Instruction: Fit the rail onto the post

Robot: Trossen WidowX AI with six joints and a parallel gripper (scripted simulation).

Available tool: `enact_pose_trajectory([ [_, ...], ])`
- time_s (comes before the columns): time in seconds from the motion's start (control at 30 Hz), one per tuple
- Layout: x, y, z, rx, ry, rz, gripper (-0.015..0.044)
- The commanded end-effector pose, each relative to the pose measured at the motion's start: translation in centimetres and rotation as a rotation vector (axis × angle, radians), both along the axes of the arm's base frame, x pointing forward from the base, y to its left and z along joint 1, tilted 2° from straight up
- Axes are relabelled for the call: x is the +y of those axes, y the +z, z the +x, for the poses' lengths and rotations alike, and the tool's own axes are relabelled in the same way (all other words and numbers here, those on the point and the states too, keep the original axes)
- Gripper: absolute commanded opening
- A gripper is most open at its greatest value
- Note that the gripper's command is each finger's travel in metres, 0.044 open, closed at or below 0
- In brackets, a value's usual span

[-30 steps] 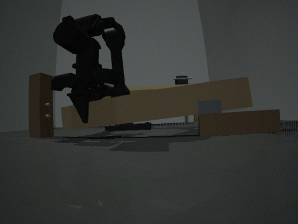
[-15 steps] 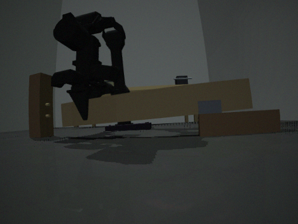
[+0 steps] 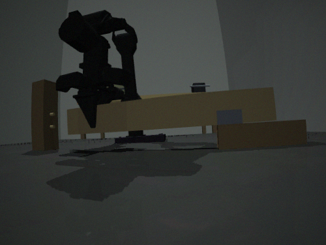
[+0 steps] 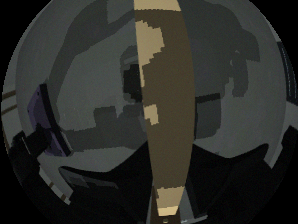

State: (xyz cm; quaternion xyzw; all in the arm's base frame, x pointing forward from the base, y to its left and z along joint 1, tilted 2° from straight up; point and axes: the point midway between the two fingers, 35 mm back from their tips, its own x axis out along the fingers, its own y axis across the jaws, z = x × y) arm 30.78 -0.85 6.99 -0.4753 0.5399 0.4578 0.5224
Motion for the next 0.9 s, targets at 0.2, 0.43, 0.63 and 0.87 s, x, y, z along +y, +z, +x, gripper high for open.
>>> enact_pose_trajectory([
  [0.2,0.09,0.98,0.26,-0.016,-0.001,0.004,0.0000],
  [0.43,0.10,1.26,0.25,-0.016,-0.001,0.004,0.0000],
  [0.63,0.09,1.03,0.24,-0.016,-0.001,0.004,0.0000],
  [0.87,0.09,0.67,0.19,-0.016,-0.001,0.004,0.0000],
])
